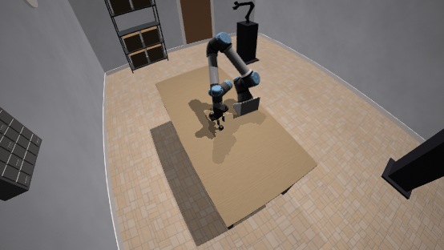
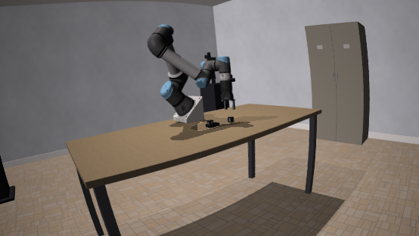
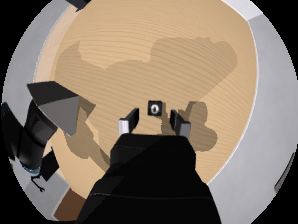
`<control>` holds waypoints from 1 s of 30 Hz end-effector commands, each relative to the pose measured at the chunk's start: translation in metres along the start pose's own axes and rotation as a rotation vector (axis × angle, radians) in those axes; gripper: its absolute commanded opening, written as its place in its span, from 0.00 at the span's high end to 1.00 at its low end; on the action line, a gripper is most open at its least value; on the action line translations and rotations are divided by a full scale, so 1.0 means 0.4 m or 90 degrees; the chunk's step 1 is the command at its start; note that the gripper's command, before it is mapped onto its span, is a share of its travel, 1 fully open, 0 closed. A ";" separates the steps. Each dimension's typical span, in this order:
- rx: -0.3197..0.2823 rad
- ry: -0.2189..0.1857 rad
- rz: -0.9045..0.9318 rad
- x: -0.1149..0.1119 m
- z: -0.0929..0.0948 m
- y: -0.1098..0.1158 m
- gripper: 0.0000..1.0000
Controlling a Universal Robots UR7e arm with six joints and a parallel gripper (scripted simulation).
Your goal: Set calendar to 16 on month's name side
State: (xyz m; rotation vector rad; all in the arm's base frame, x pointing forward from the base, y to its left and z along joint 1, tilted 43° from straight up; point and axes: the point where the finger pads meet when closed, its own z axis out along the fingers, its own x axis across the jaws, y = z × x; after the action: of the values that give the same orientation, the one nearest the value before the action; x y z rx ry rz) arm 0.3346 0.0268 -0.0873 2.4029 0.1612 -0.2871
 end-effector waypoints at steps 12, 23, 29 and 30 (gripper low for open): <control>-0.001 0.001 0.004 0.001 -0.001 0.000 0.00; 0.000 0.001 0.083 0.004 -0.003 -0.005 0.00; 0.000 0.001 0.145 0.006 -0.005 -0.008 0.00; 0.000 0.001 0.163 0.007 -0.006 -0.008 0.00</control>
State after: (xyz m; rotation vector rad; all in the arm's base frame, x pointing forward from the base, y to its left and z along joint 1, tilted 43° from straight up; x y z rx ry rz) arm 0.3360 0.0297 -0.0883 2.3970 -0.0572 -0.2021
